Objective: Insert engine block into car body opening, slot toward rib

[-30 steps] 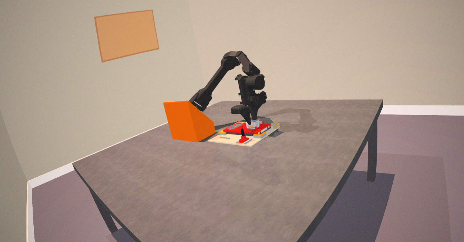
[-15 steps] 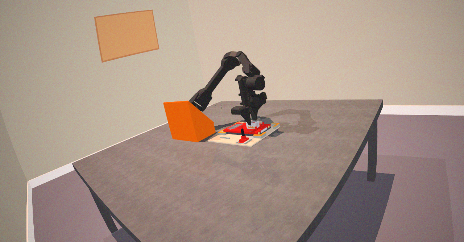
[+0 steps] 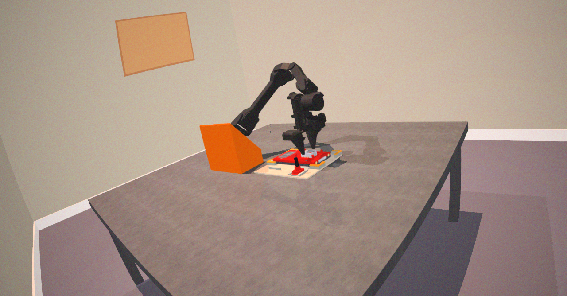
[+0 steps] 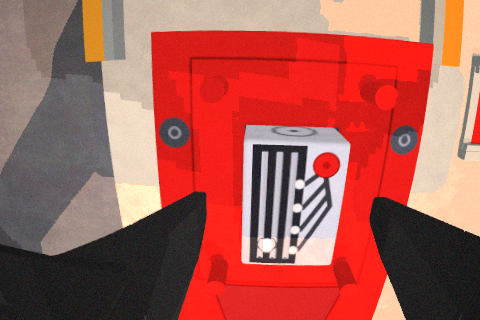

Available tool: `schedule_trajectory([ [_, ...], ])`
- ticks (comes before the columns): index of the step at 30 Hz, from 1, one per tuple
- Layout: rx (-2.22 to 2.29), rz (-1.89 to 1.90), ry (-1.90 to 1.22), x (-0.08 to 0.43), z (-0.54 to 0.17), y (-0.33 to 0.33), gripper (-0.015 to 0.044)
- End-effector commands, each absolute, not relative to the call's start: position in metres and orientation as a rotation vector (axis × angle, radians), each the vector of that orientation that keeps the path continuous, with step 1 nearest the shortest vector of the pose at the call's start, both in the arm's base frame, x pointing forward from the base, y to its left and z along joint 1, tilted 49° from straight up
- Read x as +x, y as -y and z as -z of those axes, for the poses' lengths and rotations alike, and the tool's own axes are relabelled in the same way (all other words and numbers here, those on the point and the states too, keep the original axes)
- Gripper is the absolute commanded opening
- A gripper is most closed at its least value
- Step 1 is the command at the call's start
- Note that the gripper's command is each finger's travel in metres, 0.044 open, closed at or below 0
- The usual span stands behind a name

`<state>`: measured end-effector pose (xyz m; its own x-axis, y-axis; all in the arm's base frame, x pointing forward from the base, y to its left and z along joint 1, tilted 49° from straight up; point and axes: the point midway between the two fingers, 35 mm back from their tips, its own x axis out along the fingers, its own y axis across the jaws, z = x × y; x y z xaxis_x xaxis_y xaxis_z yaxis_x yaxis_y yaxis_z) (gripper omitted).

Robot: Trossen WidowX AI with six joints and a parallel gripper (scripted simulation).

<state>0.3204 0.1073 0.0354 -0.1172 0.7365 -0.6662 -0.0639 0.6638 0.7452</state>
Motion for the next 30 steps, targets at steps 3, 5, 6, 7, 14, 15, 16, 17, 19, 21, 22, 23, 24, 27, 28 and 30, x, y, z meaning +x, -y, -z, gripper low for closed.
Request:
schedule_trajectory([
  [3, 0.575, -0.749, -1.55, 0.321, -0.035, -0.107, 0.044],
  [5, 0.575, -0.749, -1.55, 0.321, -0.035, -0.107, 0.044],
  [6, 0.575, -0.749, -1.55, 0.321, -0.035, -0.107, 0.044],
  [7, 0.575, -0.749, -1.55, 0.321, -0.035, -0.107, 0.044],
  [14, 0.575, -0.749, -1.55, 0.321, -0.035, -0.107, 0.044],
  [15, 0.576, -0.748, -1.551, 0.321, -0.037, -0.105, 0.044],
  [16, 0.581, -0.746, -1.552, 0.322, -0.042, -0.099, 0.044],
  [17, 0.583, -0.745, -1.553, 0.322, -0.044, -0.096, 0.044],
  [19, 0.583, -0.745, -1.553, 0.322, -0.044, -0.096, 0.044],
  [21, 0.583, -0.745, -1.553, 0.322, -0.044, -0.096, 0.044],
  [22, 0.583, -0.745, -1.553, 0.322, -0.044, -0.096, 0.044],
  [23, 0.583, -0.745, -1.553, 0.322, -0.044, -0.096, 0.044],
  [24, 0.583, -0.745, -1.553, 0.322, -0.044, -0.096, 0.044],
  [27, 0.583, -0.745, -1.553, 0.322, -0.044, -0.096, 0.0387],
  [28, 0.583, -0.745, -1.553, 0.322, -0.044, -0.096, 0.0361],
  [30, 0.583, -0.745, -1.553, 0.322, -0.044, -0.096, 0.0309],
])
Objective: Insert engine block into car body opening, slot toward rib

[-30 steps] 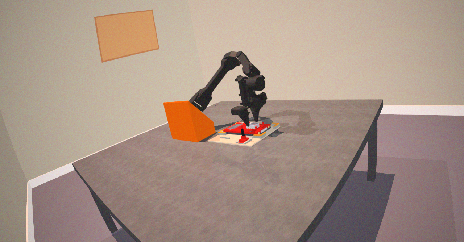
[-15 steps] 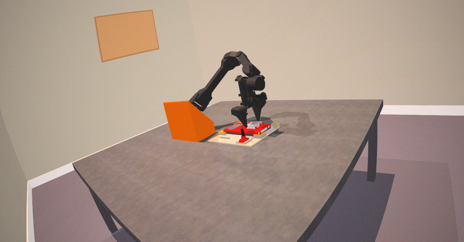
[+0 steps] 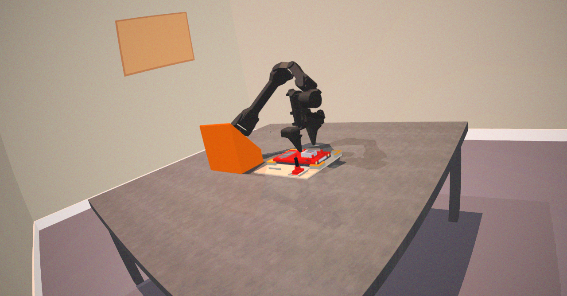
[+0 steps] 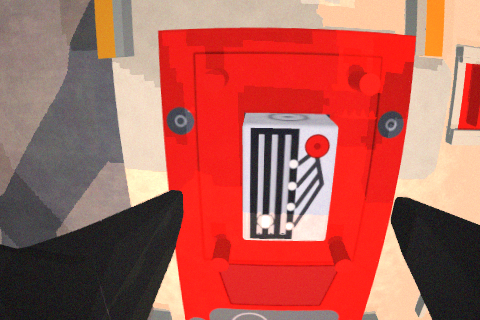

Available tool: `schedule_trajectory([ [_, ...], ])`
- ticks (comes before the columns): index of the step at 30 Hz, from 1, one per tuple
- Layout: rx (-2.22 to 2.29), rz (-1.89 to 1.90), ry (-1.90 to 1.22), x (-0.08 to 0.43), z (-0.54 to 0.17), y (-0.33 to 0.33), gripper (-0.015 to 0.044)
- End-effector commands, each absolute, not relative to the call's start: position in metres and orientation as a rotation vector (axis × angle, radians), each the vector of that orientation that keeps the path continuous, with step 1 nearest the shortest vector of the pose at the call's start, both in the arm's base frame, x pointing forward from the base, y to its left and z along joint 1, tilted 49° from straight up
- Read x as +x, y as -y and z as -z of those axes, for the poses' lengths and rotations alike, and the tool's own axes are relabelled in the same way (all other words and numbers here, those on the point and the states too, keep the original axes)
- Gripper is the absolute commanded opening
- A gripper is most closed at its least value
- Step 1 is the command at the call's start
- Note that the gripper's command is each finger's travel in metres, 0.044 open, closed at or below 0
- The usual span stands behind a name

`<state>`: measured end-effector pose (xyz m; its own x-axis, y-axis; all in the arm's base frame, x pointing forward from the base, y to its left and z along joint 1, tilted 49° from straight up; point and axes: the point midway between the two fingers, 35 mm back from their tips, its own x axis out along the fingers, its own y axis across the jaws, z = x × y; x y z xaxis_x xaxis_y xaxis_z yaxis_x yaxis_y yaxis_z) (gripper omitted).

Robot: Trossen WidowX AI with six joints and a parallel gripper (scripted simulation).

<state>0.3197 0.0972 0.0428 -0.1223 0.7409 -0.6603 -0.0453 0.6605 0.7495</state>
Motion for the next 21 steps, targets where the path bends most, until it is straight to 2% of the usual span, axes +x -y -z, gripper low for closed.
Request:
schedule_trajectory([
  [1, 0.583, -0.745, -1.553, 0.3219, -0.0442, -0.0961, 0.0282],
  [12, 0.583, -0.745, -1.553, 0.3219, -0.0442, -0.0961, 0.0],
  [21, 0.583, -0.745, -1.553, 0.3219, -0.0442, -0.0961, 0.0],
])
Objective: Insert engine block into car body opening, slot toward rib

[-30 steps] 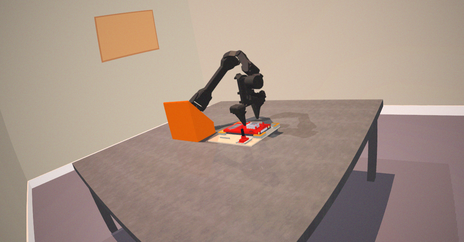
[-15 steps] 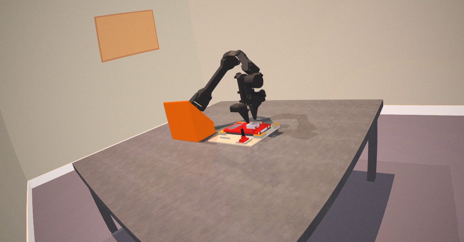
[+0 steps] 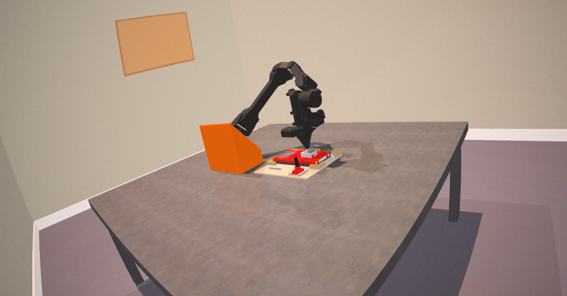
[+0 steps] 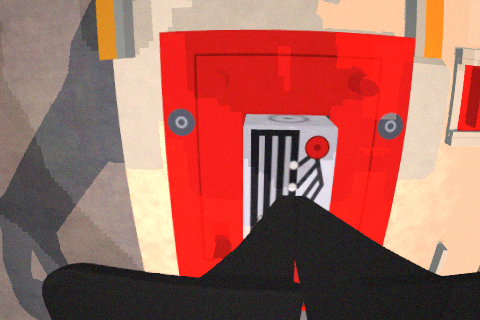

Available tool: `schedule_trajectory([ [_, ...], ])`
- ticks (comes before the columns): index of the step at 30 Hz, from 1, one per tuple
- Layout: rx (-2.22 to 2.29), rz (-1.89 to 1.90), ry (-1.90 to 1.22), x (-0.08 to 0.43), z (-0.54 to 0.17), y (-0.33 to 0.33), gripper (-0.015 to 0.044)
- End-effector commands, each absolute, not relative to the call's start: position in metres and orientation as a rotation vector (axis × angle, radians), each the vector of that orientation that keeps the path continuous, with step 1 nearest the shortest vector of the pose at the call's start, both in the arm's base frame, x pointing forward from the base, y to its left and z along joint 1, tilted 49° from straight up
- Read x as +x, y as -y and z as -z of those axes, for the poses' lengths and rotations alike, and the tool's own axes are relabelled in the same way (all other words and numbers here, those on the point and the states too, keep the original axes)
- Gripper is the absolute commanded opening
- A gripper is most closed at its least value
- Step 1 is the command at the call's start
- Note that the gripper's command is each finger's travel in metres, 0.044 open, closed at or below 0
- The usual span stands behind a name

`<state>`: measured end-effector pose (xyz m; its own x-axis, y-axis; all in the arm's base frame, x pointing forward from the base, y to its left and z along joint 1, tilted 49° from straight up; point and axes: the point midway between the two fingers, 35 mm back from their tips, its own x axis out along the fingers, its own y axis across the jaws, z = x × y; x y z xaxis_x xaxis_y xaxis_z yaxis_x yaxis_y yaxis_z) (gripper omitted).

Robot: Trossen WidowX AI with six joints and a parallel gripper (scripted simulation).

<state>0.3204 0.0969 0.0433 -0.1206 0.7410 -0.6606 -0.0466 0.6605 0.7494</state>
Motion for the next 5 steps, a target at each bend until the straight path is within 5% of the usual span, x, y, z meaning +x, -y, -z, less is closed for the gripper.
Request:
schedule_trajectory([
  [1, 0.583, -0.745, -1.553, 0.3219, -0.0442, -0.0961, 0.0],
  [5, 0.583, -0.745, -1.553, 0.3219, -0.0442, -0.0961, 0.0],
])
